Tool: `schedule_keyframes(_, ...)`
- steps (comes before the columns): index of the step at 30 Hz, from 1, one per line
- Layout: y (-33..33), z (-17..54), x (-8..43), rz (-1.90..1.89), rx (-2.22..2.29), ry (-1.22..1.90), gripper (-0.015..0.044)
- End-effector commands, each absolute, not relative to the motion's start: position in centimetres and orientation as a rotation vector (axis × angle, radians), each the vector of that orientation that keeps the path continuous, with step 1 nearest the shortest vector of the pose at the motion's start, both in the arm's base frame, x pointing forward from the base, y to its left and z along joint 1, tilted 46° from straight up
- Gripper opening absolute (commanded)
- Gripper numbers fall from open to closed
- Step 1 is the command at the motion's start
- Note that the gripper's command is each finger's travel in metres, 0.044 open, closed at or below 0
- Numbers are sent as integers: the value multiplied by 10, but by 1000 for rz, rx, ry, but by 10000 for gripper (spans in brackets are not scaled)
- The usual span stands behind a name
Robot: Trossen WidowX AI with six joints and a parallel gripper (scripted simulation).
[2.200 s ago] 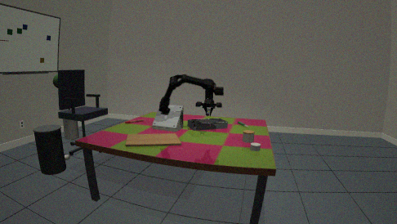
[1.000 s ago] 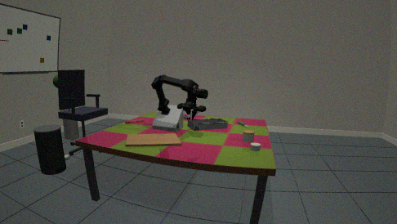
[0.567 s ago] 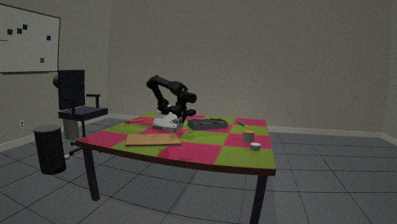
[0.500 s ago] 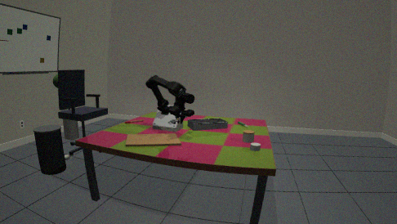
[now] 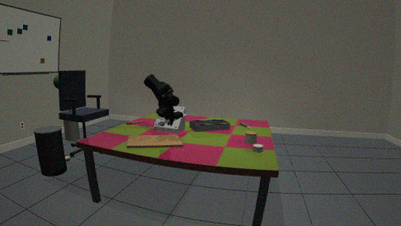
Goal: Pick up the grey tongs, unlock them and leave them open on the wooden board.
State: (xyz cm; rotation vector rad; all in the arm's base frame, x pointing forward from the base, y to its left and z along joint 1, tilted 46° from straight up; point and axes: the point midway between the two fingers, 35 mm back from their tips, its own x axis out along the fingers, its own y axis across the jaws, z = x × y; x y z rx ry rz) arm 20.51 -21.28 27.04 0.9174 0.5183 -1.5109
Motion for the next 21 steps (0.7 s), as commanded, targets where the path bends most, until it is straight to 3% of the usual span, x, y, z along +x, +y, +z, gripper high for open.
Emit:
schedule_keyframes(1, -218, 282, 185, -1506, 939, 480, -150)
schedule_keyframes(21, -228, 322, 97, -1538, 955, 297, -150)
